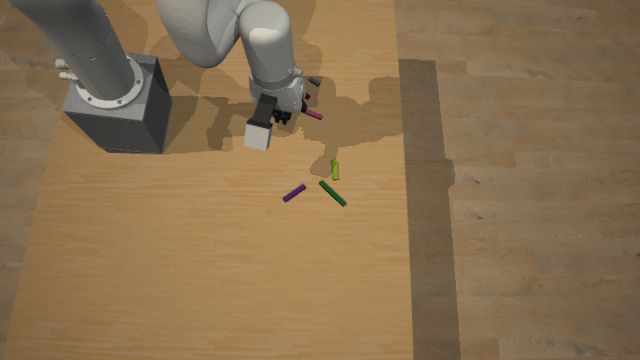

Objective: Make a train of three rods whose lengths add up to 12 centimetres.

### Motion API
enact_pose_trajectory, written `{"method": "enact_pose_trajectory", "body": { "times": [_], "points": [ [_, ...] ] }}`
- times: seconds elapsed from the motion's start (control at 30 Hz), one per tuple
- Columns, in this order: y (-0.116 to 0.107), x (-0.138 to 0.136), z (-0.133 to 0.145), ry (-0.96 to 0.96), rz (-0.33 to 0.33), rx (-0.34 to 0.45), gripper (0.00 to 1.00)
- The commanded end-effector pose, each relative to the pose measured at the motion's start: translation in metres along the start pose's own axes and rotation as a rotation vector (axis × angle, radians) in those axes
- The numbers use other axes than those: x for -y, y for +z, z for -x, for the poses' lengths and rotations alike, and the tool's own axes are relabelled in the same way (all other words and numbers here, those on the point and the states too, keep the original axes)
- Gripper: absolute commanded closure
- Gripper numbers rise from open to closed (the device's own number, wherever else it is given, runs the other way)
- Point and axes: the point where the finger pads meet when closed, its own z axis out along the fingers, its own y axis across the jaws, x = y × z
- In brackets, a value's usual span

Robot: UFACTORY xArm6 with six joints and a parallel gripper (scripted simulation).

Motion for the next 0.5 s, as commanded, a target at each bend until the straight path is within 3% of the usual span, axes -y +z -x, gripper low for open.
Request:
{"method": "enact_pose_trajectory", "body": {
  "times": [0.0,0.47],
  "points": [
    [0.0002,0.0012,0.0001,0.000,-0.003,0.002,0.96],
    [0.0053,0.0009,0.0002,0.000,-0.004,0.003,0.96]
  ]
}}
